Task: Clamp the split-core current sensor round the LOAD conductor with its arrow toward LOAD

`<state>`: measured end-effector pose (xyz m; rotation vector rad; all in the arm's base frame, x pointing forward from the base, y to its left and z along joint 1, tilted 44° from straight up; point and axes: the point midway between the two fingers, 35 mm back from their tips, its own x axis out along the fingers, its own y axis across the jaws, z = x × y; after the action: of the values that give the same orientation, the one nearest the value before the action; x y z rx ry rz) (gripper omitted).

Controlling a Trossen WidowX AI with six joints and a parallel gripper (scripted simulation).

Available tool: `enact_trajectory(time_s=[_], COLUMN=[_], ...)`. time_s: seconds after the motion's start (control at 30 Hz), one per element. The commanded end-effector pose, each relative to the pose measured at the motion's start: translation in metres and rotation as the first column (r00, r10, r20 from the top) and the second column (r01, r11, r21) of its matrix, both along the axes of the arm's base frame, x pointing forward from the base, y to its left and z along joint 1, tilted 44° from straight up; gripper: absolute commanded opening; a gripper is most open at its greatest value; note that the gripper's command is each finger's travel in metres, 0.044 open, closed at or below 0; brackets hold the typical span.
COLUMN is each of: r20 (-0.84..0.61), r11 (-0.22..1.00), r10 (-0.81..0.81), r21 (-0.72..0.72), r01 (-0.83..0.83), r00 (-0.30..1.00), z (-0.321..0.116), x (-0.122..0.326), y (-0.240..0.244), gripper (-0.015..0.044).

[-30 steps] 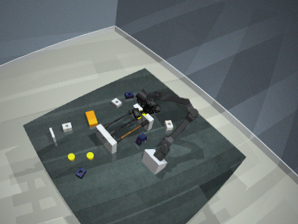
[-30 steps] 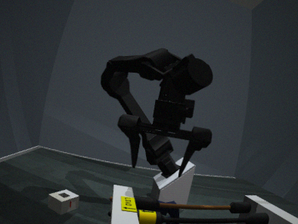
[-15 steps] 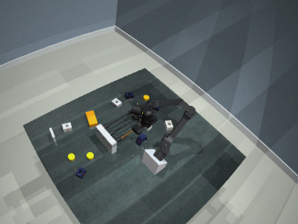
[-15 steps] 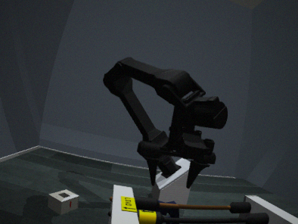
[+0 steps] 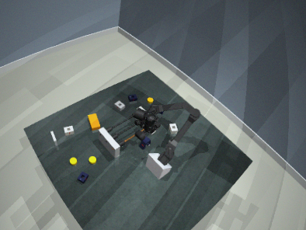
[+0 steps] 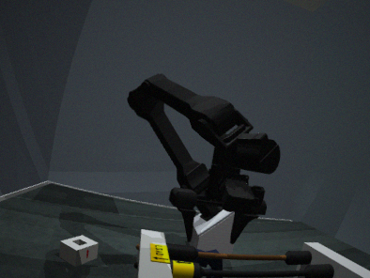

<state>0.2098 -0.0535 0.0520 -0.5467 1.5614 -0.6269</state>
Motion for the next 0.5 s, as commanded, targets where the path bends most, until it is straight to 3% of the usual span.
enact_trajectory(time_s=[0.0, 0.47], r20=[-0.011, -0.011], r11=[1.0, 1.0], r10=[0.003, 0.003], r21=[-0.005, -0.008], r01=[-0.003, -0.003], r00=[1.0, 1.0], z=[-0.006, -0.022], x=[-0.003, -0.006], y=[-0.006, -0.022], gripper=[0.044, 0.044])
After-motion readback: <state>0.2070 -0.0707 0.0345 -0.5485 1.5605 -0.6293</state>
